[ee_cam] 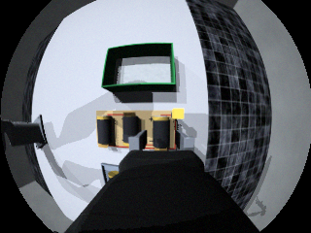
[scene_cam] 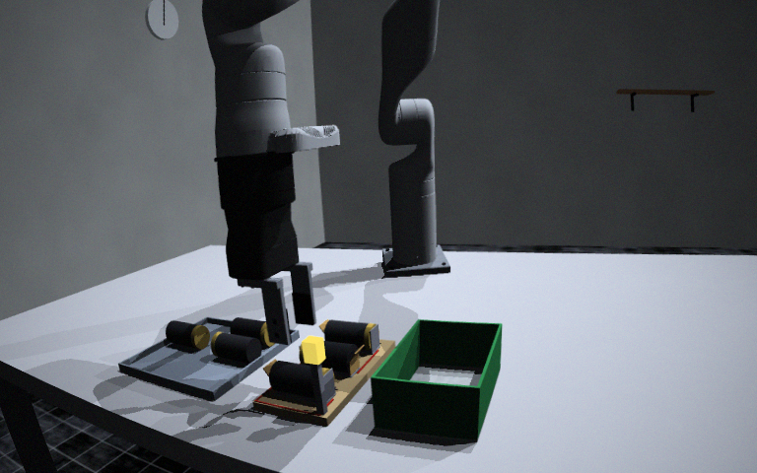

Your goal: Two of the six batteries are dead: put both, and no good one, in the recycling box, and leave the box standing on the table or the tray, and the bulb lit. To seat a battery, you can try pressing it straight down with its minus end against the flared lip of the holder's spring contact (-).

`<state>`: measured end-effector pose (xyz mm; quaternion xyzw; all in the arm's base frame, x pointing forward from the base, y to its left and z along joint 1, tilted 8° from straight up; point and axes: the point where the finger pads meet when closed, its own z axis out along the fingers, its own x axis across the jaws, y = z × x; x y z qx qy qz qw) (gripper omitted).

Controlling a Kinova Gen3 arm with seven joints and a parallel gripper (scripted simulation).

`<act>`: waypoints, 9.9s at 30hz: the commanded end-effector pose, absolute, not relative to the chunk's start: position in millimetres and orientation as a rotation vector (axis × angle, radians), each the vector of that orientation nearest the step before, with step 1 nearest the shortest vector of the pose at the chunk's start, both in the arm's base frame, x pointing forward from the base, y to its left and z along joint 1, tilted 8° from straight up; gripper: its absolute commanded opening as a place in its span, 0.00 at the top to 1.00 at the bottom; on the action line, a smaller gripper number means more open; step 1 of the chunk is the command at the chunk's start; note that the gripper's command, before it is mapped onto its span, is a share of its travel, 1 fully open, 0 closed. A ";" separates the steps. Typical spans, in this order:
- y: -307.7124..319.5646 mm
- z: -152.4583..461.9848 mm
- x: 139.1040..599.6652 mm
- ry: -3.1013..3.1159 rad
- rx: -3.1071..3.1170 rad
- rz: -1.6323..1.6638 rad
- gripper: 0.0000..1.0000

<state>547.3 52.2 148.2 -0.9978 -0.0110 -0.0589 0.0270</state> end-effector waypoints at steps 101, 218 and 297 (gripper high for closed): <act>54.4 129.0 549.4 -0.026 -3.081 -0.185 0.10; 56.9 84.5 555.4 -0.026 -3.081 -0.185 0.43; 28.0 205.0 541.1 -0.026 -3.081 -0.185 0.43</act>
